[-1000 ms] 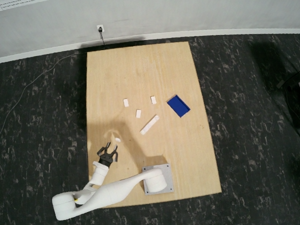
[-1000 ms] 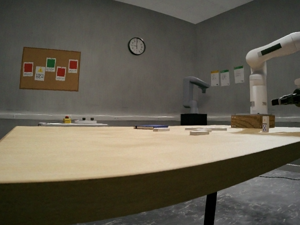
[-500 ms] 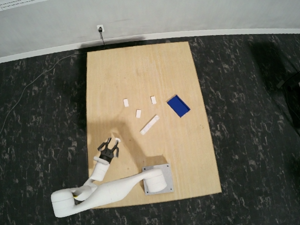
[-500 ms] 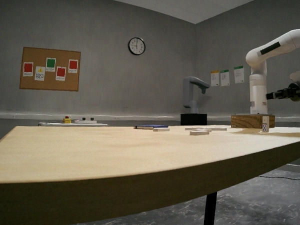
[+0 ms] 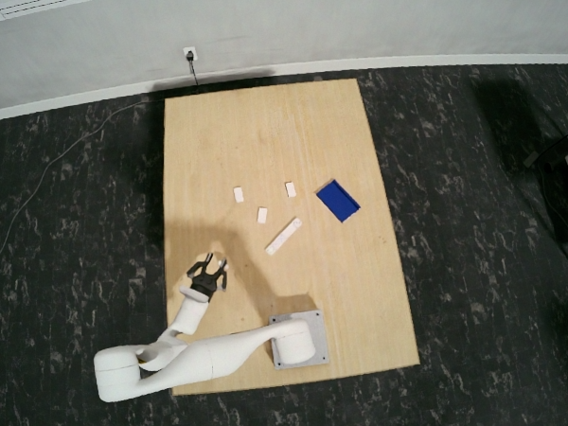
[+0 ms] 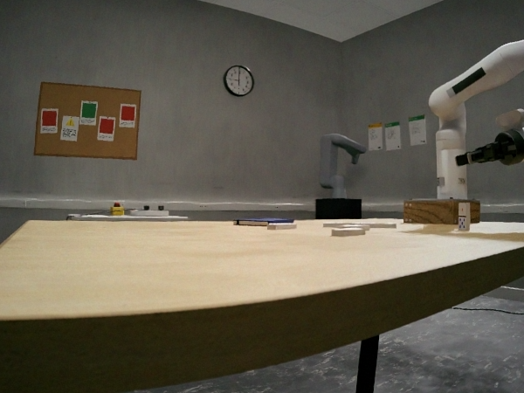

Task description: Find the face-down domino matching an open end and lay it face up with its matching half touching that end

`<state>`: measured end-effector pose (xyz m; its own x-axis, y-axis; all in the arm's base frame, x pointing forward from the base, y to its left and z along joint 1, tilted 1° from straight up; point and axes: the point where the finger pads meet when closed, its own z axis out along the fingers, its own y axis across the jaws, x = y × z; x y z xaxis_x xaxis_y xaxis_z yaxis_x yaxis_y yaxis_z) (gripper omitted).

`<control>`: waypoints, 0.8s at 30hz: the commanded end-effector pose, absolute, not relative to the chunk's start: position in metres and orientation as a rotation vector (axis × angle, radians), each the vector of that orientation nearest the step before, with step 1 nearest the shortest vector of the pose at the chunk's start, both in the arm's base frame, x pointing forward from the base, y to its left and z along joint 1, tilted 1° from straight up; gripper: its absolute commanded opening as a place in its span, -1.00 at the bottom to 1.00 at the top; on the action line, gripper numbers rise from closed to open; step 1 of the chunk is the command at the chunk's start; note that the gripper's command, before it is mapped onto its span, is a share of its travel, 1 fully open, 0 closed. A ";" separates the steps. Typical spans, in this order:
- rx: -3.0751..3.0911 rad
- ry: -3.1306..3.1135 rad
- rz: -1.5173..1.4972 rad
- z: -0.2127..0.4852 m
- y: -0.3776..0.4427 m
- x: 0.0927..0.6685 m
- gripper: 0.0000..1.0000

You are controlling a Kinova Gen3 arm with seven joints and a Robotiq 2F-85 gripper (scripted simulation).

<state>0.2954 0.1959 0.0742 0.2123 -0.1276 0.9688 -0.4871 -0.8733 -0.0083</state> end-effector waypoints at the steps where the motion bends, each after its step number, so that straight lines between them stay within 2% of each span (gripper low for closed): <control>1: 2.234 -0.607 1.661 0.075 0.196 0.296 -0.02; 24: 2.508 -0.833 1.250 0.072 0.189 0.302 -0.02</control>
<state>0.3013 0.1898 0.0714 0.4572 -0.3673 0.8100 -0.5659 -0.8227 -0.0537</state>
